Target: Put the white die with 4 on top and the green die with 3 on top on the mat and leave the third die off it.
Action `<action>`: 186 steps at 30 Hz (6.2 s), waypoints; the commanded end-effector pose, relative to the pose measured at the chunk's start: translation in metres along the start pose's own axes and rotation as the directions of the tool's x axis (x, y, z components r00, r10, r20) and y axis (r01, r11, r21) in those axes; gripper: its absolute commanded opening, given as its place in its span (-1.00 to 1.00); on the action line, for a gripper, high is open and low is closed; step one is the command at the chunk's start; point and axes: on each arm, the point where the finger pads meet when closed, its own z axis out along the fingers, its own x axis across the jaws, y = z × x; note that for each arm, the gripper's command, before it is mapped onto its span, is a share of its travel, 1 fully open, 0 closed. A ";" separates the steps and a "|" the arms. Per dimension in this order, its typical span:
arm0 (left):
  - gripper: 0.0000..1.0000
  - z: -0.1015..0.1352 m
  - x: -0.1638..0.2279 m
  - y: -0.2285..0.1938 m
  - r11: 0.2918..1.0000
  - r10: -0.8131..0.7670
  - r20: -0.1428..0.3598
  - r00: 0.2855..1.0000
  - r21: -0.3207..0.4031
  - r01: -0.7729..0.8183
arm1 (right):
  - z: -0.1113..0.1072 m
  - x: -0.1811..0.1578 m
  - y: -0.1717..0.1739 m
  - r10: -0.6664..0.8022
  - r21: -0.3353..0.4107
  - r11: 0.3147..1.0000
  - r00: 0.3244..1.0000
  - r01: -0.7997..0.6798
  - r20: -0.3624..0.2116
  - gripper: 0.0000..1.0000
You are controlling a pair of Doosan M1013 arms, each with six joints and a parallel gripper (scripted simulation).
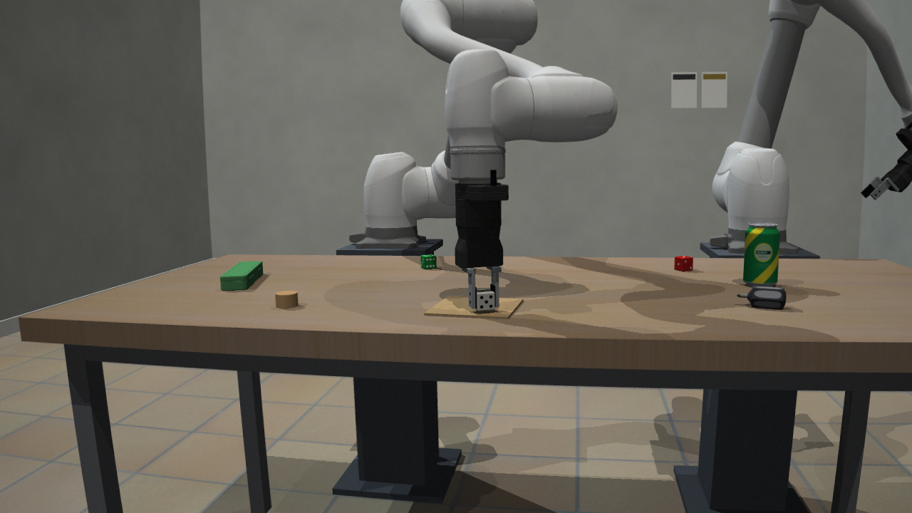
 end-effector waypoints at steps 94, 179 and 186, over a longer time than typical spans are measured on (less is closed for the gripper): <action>1.00 0.002 0.004 -0.003 1.000 -0.007 -0.007 1.000 0.003 0.007 | 0.007 0.001 0.001 -0.003 -0.001 1.000 1.000 0.003 0.002 0.14; 1.00 0.002 0.004 -0.003 1.000 -0.007 -0.007 1.000 0.003 0.007 | -0.083 0.001 0.001 -0.003 -0.001 1.000 1.000 0.003 0.002 1.00; 1.00 0.002 0.004 -0.003 1.000 -0.007 -0.007 1.000 0.003 0.007 | -0.083 0.001 0.001 -0.003 -0.001 1.000 1.000 0.003 0.002 1.00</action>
